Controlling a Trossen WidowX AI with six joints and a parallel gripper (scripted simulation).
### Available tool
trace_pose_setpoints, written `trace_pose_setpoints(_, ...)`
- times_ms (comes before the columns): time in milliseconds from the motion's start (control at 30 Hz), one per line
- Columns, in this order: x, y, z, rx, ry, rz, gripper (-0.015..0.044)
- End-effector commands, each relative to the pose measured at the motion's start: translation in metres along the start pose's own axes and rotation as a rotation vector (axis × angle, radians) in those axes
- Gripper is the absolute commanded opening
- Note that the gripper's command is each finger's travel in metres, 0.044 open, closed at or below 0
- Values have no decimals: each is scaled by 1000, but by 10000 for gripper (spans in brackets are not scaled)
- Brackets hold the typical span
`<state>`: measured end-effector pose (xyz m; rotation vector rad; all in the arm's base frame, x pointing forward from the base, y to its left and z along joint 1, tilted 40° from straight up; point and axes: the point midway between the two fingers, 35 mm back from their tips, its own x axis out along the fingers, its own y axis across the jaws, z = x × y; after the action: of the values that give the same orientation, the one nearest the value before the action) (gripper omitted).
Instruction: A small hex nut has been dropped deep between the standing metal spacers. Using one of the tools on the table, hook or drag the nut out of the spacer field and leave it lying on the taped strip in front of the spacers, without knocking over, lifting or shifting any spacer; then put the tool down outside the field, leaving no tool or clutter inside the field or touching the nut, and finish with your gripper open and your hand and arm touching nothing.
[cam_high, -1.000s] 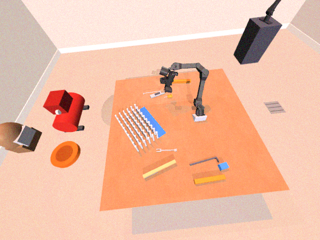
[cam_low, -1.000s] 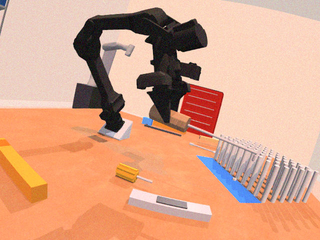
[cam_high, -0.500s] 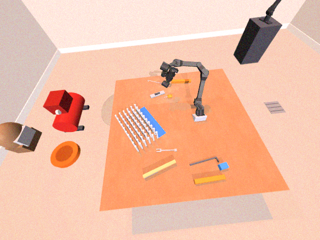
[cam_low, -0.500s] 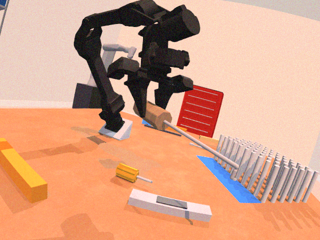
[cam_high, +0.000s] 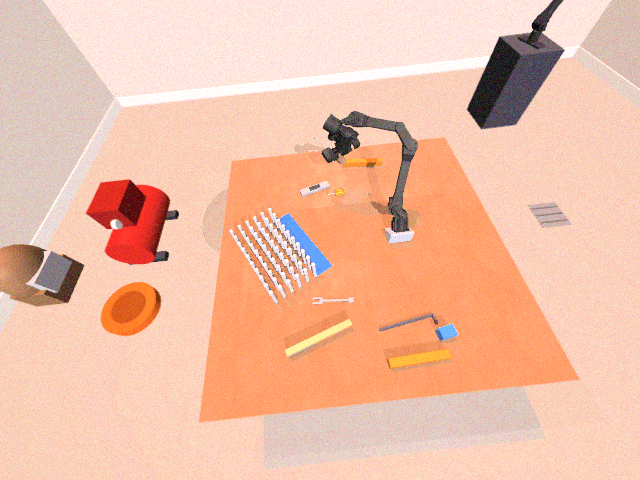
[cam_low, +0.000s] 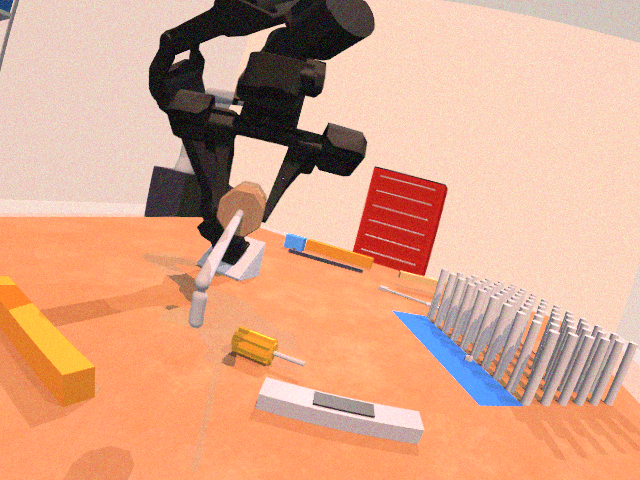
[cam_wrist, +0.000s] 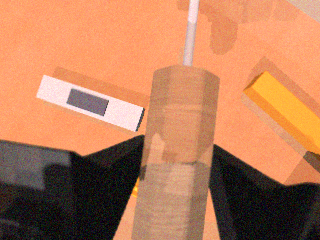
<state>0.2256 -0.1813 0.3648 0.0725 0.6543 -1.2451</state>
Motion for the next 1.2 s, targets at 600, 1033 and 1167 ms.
trace_pose_setpoints(600, -1, -29, 17, 229, -49, -86, 0)
trace_pose_setpoints(1033, 8, -27, 15, 231, -45, -86, 0)
trace_pose_setpoints(1167, 10, -26, 15, 231, -43, -86, 0)
